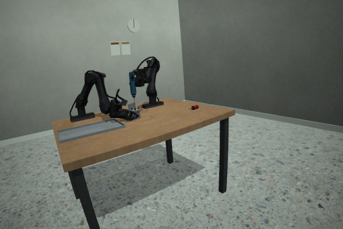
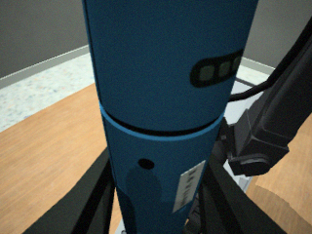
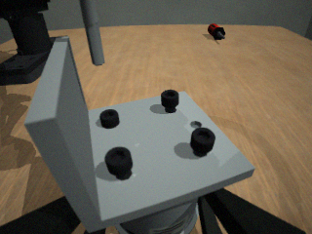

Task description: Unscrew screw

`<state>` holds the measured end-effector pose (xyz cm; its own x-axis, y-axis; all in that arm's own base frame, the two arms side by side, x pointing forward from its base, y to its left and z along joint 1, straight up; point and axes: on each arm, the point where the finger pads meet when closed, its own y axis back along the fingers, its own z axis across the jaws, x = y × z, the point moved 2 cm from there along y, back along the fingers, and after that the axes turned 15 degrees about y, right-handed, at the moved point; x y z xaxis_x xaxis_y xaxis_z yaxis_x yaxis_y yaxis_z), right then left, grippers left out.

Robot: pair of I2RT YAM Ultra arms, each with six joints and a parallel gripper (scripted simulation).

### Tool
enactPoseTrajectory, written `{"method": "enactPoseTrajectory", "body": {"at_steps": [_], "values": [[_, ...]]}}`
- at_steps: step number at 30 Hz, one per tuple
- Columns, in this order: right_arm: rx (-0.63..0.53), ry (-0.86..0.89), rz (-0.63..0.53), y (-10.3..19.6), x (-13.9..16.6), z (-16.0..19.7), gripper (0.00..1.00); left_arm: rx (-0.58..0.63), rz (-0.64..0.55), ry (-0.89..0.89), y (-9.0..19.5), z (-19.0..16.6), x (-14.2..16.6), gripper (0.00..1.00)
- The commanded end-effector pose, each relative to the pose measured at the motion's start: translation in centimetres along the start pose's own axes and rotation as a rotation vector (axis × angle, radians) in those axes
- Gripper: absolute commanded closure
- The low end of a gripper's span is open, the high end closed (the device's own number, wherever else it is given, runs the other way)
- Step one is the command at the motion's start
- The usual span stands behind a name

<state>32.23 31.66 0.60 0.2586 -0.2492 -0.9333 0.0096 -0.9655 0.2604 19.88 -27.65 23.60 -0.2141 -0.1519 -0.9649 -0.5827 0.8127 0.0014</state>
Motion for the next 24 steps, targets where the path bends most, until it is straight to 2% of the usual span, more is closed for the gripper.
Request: {"method": "enactPoseTrajectory", "body": {"at_steps": [1,13,16,18,24], "values": [[0.018,0.021,-0.015,0.6,-1.1,-0.9,0.41,0.036,-0.122,0.008,-0.3,-0.8,-3.4,0.58],[0.018,0.021,-0.015,0.6,-1.1,-0.9,0.41,0.035,-0.118,0.008,-0.4,-0.8,-3.2,0.58],[0.018,0.021,-0.015,0.6,-1.1,-0.9,0.41,0.024,-0.083,0.008,-0.1,-0.3,-1.3,0.58],[0.018,0.021,-0.015,0.6,-1.1,-0.9,0.41,0.031,-0.109,0.008,-0.3,-0.6,-2.4,0.58],[0.018,0.021,-0.015,0.6,-1.1,-0.9,0.41,0.029,-0.101,0.008,-0.3,-0.4,-1.5,0.58]]}}
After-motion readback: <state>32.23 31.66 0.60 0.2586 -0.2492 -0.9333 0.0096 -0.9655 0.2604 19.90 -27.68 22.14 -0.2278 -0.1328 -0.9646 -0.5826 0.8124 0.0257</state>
